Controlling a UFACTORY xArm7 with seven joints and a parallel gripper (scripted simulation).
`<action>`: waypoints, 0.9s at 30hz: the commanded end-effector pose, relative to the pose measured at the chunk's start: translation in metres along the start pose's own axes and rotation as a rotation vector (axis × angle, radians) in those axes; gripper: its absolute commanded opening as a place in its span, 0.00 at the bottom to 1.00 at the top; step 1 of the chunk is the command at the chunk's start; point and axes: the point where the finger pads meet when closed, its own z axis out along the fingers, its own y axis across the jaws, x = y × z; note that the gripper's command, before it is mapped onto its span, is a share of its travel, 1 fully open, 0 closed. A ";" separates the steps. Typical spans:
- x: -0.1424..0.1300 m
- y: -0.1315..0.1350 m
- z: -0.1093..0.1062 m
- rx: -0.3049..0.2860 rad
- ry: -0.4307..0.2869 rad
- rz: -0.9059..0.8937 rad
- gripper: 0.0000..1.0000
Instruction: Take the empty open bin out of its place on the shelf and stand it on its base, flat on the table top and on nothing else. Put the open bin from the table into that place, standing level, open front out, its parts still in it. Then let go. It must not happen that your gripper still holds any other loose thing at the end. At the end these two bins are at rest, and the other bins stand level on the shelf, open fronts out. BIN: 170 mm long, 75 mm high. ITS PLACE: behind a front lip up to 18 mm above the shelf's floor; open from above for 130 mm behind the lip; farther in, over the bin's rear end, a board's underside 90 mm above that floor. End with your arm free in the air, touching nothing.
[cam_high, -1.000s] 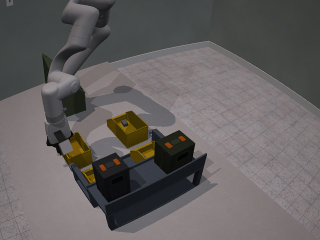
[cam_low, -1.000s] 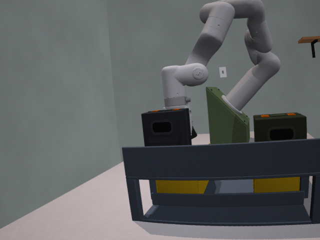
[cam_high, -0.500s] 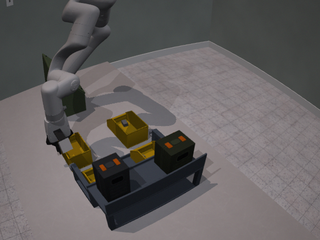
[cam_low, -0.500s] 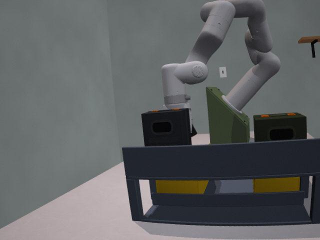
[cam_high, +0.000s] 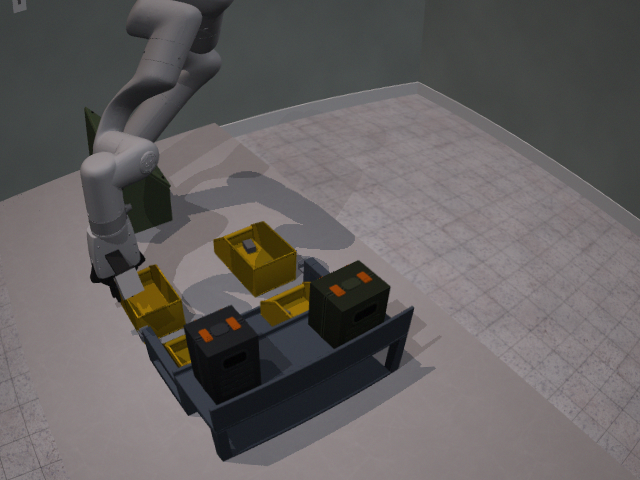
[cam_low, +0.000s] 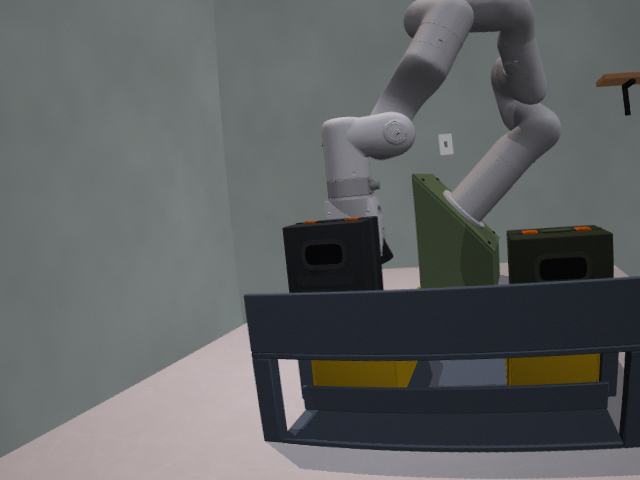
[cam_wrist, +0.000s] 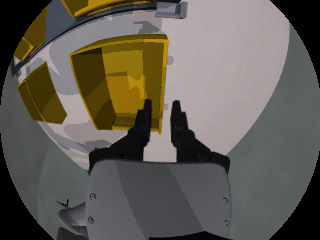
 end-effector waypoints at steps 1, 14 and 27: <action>0.001 0.002 -0.010 -0.004 0.003 0.000 0.26; 0.001 0.001 -0.030 -0.004 0.003 0.000 0.26; 0.001 0.001 -0.053 -0.004 0.003 0.000 0.26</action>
